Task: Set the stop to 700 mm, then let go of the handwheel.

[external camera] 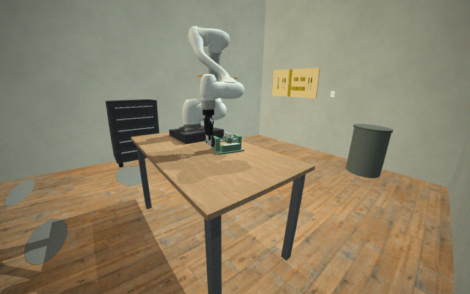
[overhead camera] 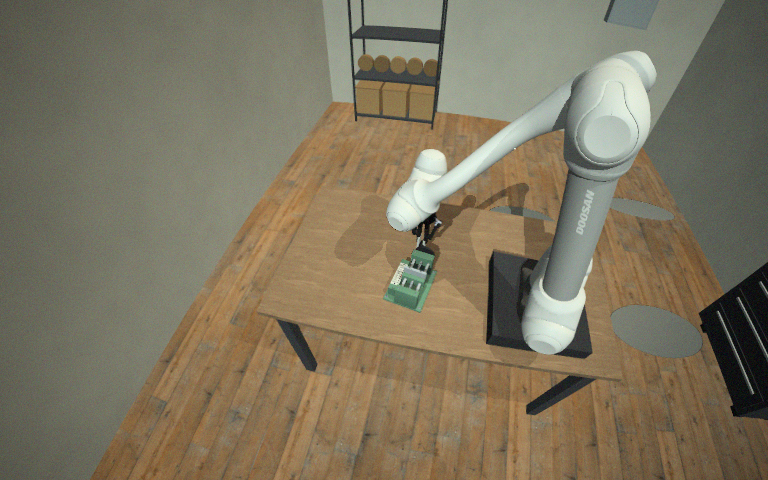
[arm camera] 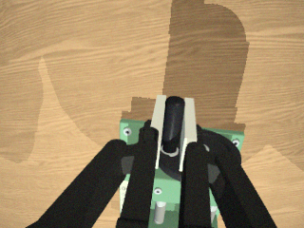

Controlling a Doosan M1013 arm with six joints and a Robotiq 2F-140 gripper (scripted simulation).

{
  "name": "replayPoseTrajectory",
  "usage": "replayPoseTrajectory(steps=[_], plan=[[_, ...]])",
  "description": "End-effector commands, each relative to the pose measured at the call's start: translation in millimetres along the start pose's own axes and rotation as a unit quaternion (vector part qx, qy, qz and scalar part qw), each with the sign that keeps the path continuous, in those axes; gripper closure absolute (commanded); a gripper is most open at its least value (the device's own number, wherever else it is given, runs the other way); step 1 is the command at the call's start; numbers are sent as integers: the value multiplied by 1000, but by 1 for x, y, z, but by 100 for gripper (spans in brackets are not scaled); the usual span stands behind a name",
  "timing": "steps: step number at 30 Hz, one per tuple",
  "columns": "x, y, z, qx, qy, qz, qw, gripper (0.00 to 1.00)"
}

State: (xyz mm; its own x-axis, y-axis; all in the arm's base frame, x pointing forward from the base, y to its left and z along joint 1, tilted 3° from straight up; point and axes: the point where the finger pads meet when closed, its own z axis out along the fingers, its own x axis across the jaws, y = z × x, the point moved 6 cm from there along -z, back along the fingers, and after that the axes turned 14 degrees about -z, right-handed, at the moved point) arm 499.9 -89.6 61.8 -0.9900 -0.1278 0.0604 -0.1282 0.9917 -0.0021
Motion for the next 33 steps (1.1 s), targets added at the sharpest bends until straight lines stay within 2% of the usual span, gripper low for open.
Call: replayPoseTrajectory(steps=[1, 8, 17, 33], plan=[[0, 0, 5, 0, 0, 0, 1000, 96], [2, 0, 17, 0, 0, 0, 1000, 96], [18, 5, 32, 0, 0, 0, 1000, 96], [43, 11, 26, 0, 0, 0, 1000, 96]])
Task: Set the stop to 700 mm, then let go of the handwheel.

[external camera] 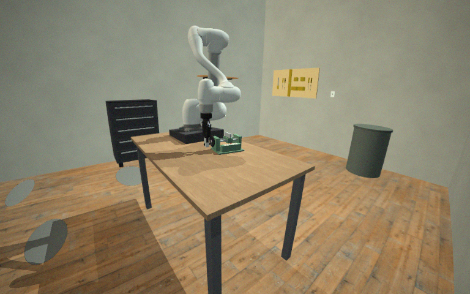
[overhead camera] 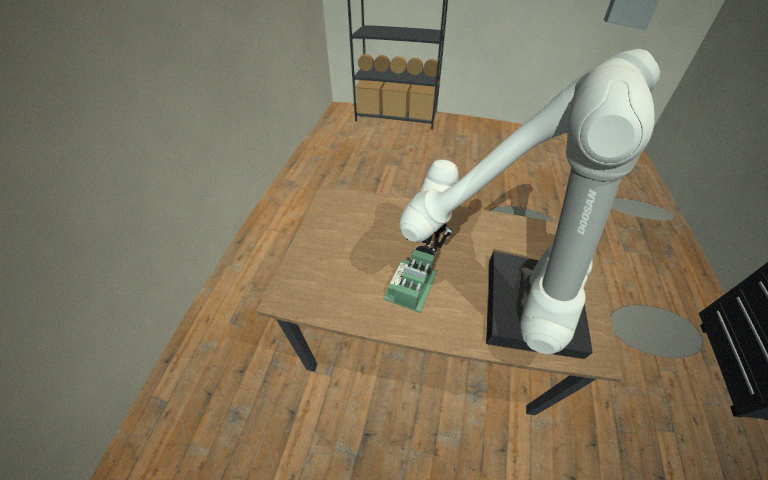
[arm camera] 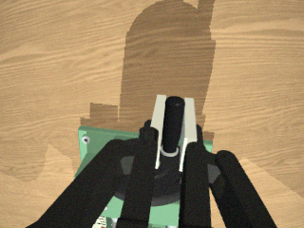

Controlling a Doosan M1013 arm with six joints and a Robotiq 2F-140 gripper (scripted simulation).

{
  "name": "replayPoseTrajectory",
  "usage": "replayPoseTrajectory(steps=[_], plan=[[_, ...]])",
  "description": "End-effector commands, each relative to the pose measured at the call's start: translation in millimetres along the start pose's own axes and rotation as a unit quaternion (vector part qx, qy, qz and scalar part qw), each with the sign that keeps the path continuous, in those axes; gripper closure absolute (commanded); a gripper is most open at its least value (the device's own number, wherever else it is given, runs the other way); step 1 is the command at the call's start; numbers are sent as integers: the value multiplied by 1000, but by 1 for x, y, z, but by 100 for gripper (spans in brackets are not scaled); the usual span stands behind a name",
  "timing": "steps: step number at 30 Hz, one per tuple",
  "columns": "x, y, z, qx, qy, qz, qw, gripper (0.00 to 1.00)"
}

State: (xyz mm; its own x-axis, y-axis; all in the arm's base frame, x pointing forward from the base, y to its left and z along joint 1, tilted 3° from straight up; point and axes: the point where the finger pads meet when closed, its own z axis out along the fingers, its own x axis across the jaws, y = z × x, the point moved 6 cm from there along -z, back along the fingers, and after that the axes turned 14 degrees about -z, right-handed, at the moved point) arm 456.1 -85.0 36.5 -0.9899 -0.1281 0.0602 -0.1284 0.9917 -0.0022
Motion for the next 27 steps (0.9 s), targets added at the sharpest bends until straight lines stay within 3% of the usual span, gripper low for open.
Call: replayPoseTrajectory(steps=[1, 27], plan=[[3, 1, -2, 0, 0, 0, 1000, 96], [6, 2, -39, 0, 0, 0, 1000, 96]])
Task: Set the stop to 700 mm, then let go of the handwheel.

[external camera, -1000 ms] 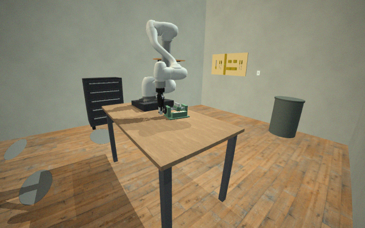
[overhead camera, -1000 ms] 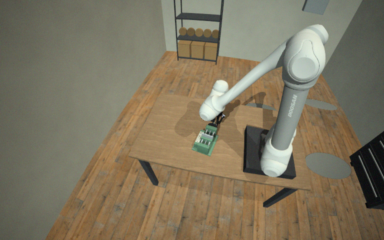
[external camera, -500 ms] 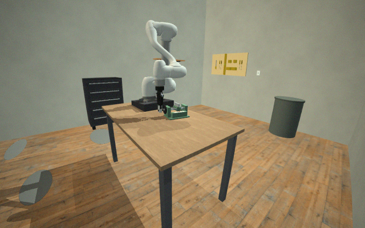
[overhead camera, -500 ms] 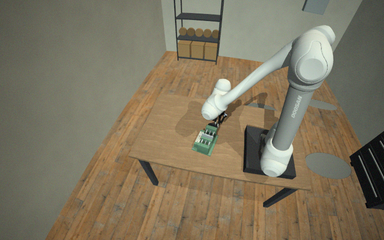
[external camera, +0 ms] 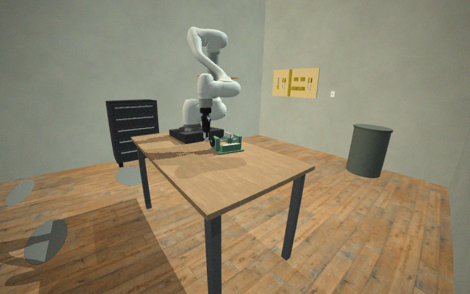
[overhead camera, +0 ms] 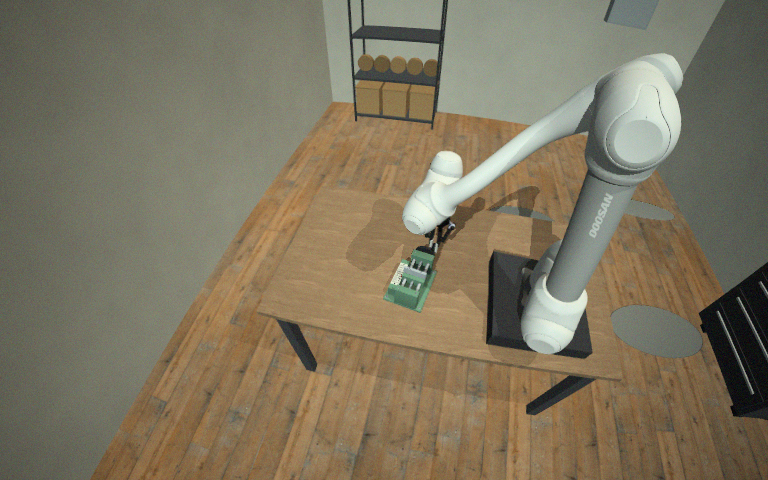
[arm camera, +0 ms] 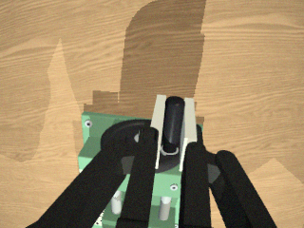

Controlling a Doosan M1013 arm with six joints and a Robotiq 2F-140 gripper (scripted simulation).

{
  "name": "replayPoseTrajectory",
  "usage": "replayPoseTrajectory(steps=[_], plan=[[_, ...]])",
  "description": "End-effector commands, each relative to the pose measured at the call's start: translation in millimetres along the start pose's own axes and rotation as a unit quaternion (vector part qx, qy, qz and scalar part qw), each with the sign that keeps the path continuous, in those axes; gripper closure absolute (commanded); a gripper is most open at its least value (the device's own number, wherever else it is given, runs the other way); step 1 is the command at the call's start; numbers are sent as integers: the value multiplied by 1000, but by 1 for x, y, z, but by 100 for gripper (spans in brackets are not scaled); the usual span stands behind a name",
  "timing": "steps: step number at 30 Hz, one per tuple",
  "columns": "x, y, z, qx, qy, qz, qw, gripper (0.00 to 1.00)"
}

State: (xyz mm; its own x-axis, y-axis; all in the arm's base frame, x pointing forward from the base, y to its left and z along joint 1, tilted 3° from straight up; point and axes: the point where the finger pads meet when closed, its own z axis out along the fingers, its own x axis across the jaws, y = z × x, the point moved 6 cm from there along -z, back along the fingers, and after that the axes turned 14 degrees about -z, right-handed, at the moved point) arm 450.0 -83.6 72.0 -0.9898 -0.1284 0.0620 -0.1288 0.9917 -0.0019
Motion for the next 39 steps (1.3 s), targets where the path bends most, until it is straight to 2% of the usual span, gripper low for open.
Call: replayPoseTrajectory(steps=[1, 15, 39], plan=[[-4, -1, -5, 0, -1, 0, 1000, 96], [-26, -6, -14, 0, -1, 0, 1000, 96], [-47, -12, 1, 0, -1, 0, 1000, 96]])
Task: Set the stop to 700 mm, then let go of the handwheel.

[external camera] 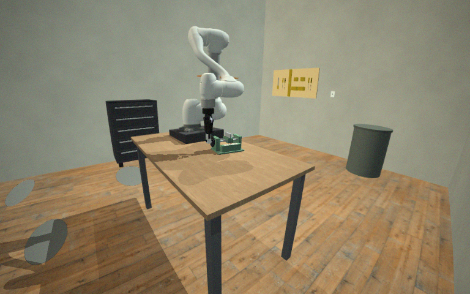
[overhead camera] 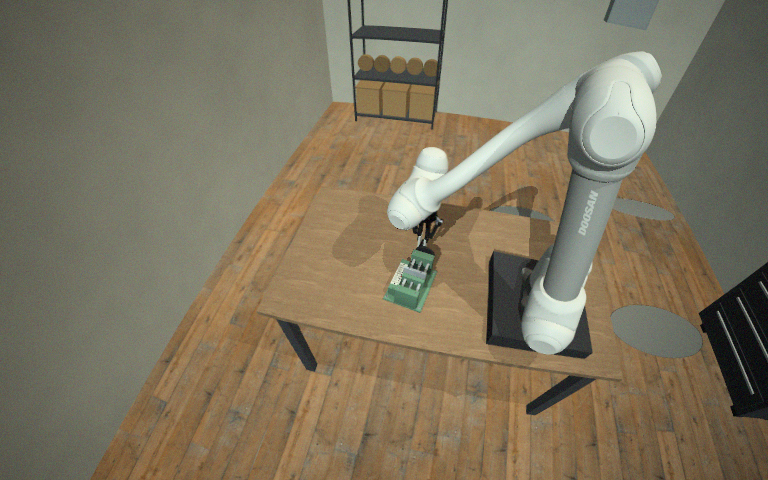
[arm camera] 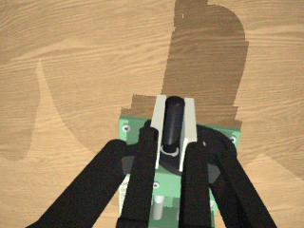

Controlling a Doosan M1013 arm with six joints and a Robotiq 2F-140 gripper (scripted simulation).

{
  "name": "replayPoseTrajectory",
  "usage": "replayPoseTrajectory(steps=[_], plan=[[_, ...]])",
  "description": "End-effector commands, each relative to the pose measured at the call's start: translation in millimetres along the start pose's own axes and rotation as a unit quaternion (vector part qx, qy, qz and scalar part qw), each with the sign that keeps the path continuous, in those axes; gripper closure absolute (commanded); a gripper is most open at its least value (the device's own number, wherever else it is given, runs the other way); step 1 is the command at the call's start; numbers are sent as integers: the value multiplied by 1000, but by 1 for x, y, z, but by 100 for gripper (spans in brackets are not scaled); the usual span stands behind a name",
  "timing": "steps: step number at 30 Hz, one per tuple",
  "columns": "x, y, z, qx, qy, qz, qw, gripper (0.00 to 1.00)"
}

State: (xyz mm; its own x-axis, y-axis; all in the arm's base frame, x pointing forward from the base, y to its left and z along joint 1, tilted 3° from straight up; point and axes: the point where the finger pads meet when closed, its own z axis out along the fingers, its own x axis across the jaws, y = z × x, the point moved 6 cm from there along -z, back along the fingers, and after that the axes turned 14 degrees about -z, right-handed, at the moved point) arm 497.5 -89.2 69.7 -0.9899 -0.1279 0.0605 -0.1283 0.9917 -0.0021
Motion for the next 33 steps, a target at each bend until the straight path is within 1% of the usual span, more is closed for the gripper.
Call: replayPoseTrajectory(steps=[1, 15, 33], plan=[[-1, 0, 2, 0, 0, 0, 1000, 96], [-3, -1, 16, 0, 0, 0, 1000, 96], [6, 1, 34, 0, 0, 0, 1000, 96]])
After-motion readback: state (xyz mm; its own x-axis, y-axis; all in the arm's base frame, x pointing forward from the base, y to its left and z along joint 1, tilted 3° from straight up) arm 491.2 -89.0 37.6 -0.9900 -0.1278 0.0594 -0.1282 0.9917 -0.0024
